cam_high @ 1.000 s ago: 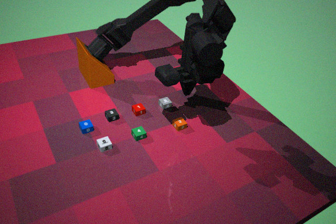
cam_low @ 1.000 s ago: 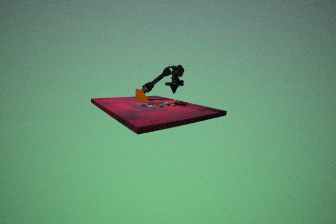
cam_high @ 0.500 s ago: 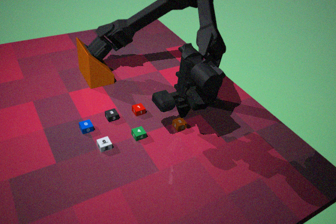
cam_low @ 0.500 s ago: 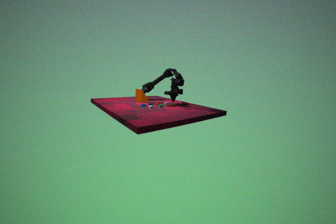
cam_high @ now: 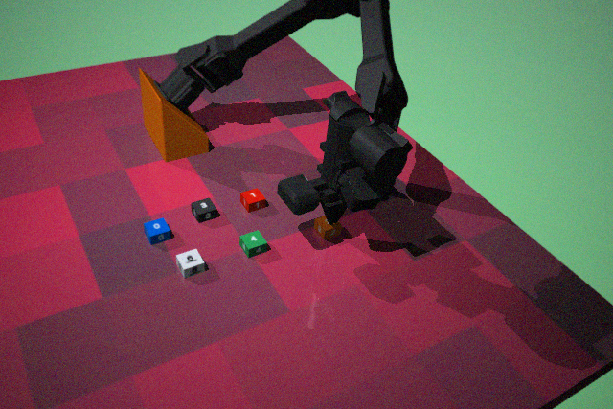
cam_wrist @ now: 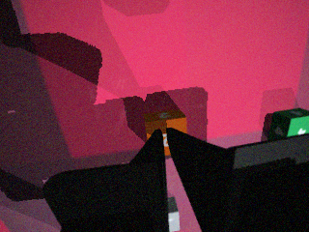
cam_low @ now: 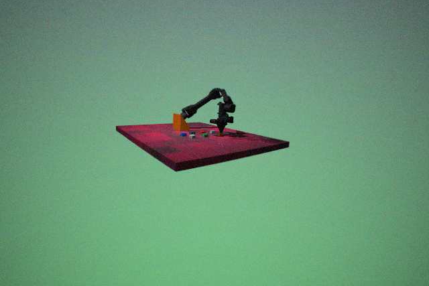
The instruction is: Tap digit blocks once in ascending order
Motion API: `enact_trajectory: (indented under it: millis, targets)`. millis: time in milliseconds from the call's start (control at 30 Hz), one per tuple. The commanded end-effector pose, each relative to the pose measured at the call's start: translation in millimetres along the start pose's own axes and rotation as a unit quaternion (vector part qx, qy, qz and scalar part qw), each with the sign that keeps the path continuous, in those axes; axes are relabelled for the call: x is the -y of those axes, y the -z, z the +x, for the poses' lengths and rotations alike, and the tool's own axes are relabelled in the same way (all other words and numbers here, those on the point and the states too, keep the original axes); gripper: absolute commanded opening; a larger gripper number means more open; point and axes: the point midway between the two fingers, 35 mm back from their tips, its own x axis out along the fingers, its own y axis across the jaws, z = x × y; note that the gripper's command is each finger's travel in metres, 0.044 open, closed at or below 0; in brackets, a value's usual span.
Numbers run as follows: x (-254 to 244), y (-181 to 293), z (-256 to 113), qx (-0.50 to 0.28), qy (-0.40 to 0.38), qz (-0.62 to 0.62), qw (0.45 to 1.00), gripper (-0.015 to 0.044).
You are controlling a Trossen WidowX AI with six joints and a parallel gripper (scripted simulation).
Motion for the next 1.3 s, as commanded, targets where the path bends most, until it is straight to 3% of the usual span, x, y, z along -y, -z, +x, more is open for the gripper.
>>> enact_trajectory:
  millis: [0,200,333,500,700,867,1067,1267]
  targets:
    - [-0.3,0.1,5.2,0.001,-0.003,0.002,1.0,0.002]
    - [-0.3,0.2,7.5,0.001,-0.003,0.002,1.0,0.002]
    - [0.2,0.1,-20.1,0.001,-0.002,0.002,1.0,0.002]
    - [0.3,-0.1,-24.5,0.001,-0.002,0.002,1.0,0.002]
    - [1.6,-0.8,-94.0,0.0,0.0,0.003,1.0,0.002]
    - [4.8,1.1,-103.0,0.0,0.001,0.003,1.0,0.002]
    - [101.6,41.6,-110.1,0.002,0.017,0.007,1.0,0.002]
    - [178.1,118.5,-104.7,-0.002,0.007,0.006,1.0,0.002]
